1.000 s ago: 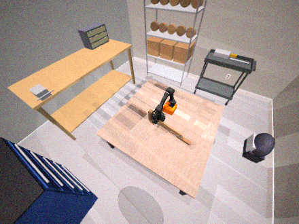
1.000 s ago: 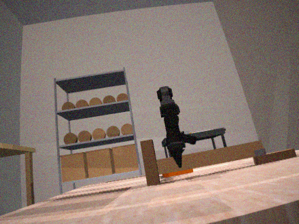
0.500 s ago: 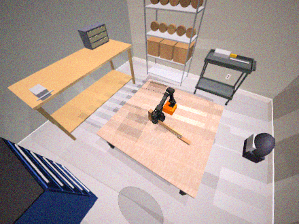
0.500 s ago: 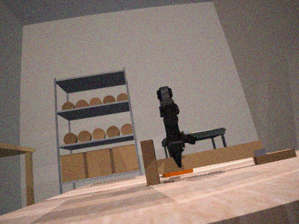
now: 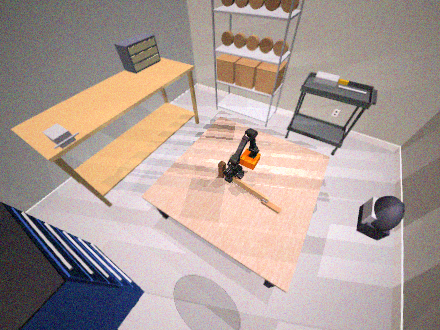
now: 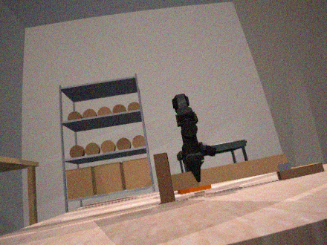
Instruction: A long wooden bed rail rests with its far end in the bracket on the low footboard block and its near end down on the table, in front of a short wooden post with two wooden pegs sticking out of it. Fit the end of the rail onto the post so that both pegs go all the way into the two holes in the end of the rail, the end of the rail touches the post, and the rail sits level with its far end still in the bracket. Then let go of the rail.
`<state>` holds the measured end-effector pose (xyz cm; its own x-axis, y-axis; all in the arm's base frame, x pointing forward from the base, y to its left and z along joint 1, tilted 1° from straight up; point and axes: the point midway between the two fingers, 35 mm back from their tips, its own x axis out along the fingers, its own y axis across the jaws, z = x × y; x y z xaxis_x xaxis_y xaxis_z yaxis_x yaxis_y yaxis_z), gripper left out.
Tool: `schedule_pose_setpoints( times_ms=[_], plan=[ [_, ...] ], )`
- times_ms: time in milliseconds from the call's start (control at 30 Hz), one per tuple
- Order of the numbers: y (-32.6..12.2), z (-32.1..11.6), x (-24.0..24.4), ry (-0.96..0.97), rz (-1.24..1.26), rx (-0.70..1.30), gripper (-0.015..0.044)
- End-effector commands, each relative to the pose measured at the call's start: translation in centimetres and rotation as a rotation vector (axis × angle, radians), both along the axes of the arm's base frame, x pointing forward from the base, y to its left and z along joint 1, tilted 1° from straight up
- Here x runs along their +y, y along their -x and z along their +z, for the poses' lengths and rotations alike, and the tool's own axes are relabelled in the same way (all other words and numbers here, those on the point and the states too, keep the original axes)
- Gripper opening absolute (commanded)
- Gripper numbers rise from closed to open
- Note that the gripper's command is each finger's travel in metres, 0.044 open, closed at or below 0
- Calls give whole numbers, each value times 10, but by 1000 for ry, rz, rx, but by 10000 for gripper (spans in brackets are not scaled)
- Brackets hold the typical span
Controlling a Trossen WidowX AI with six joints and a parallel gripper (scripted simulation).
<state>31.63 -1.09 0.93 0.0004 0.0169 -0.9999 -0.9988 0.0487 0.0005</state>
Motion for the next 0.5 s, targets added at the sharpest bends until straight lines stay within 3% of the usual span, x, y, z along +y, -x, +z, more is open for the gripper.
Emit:
schedule_pose_setpoints(
  times_ms=[0,467],
  plan=[
    [-5,23,21,0,8,-21,440],
    [-4,24,22,0,8,-21,440]
  ],
)
